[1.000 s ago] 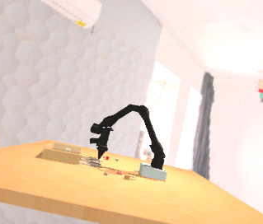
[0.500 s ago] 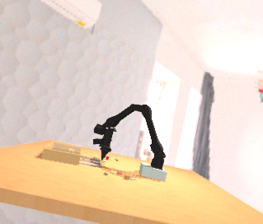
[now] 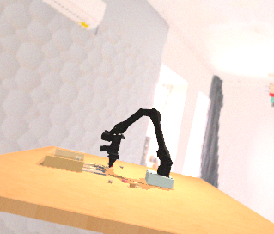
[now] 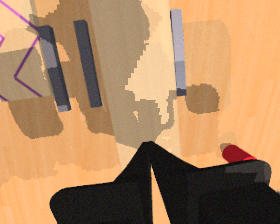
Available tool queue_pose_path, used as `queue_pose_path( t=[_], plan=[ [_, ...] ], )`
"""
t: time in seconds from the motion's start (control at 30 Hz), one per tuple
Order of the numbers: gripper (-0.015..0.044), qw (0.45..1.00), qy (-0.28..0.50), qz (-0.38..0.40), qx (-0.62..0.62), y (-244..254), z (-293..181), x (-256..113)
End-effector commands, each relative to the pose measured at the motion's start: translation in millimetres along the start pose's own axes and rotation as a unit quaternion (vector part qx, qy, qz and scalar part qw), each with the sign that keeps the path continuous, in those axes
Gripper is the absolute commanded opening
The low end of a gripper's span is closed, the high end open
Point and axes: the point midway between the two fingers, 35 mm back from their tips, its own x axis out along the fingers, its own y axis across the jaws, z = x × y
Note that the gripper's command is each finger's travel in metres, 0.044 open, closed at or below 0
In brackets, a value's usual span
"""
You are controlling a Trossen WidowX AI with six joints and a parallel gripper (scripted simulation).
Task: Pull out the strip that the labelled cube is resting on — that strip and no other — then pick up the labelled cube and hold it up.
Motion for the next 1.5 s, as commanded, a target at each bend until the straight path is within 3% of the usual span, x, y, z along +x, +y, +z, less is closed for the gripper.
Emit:
queue_pose_path(
  t=[0.0,1.47],
  plan=[
    [0.0000,1.000,0.012,0.001,0.003,0.0,-14.1,4.7],
    [0.0000,1.000,0.016,0.001,0.003,0.4,-83.3,3.8]
  ],
)
